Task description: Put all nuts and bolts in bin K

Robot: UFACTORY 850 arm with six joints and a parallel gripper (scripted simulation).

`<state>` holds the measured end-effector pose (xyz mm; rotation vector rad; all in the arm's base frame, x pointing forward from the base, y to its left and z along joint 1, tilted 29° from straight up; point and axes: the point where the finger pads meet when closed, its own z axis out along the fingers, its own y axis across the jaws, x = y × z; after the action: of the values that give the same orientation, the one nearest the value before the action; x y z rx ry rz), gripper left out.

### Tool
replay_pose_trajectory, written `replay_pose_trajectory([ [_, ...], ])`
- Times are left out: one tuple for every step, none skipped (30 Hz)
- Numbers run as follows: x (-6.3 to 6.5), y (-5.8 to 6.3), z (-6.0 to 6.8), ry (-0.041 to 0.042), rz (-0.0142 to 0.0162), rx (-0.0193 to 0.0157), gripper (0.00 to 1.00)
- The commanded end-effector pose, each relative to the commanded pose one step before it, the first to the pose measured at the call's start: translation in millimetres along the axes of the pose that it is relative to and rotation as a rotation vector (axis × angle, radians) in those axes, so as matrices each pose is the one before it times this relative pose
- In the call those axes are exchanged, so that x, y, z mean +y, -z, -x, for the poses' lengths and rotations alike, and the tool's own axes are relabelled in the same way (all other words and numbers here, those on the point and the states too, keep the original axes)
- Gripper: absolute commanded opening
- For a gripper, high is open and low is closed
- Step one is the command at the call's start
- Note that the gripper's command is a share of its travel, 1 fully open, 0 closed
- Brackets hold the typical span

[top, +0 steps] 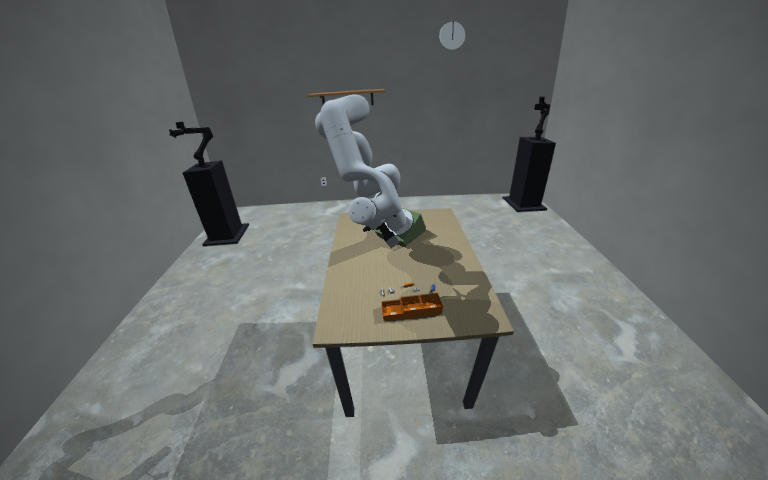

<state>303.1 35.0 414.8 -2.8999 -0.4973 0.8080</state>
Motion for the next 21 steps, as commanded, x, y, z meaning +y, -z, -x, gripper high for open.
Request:
replay_pose_trajectory([
  [-0.14,0.64,0.04,0.00025,0.00042,0.00134,1.00],
  [0.00,0.00,0.00,0.00000,0.00000,0.00000,1.00],
  [0.00,0.00,0.00,0.00000,0.00000,0.00000,1.00],
  [0.00,0.00,0.00,0.00000,0.00000,0.00000,1.00],
  [0.00,0.00,0.00,0.00000,0.00000,0.00000,1.00],
  [0.00,0.00,0.00,0.00000,0.00000,0.00000,1.00],
  [0.00,0.00,0.00,0.00000,0.00000,0.00000,1.00],
  [0.00,0.00,0.00,0.00000,0.00000,0.00000,1.00],
  [0.00,0.00,0.00,0.00000,0.00000,0.00000,1.00],
  [0.00,0.00,0.00,0.00000,0.00000,0.00000,1.00],
  [0.00,0.00,0.00,0.00000,0.00000,0.00000,1.00],
  [0.00,0.00,0.00,0.00000,0.00000,0.00000,1.00],
  [0.00,0.00,0.00,0.00000,0.00000,0.00000,1.00],
  [0.00,0.00,0.00,0.00000,0.00000,0.00000,1.00],
  [0.00,0.00,0.00,0.00000,0.00000,0.00000,1.00],
  [0.00,0.00,0.00,0.00000,0.00000,0.00000,1.00],
  [0.00,0.00,0.00,0.00000,0.00000,0.00000,1.00],
  [4.58,-4.61,-5.22,-0.00001,0.00001,-0.00001,0.07],
  [4.59,-4.61,-5.21,0.00000,0.00001,-0.00001,0.07],
  [4.59,-4.62,-5.21,0.00000,0.00001,-0.00001,0.07],
  [4.59,-4.62,-5.21,0.00000,0.00001,-0.00001,0.07],
])
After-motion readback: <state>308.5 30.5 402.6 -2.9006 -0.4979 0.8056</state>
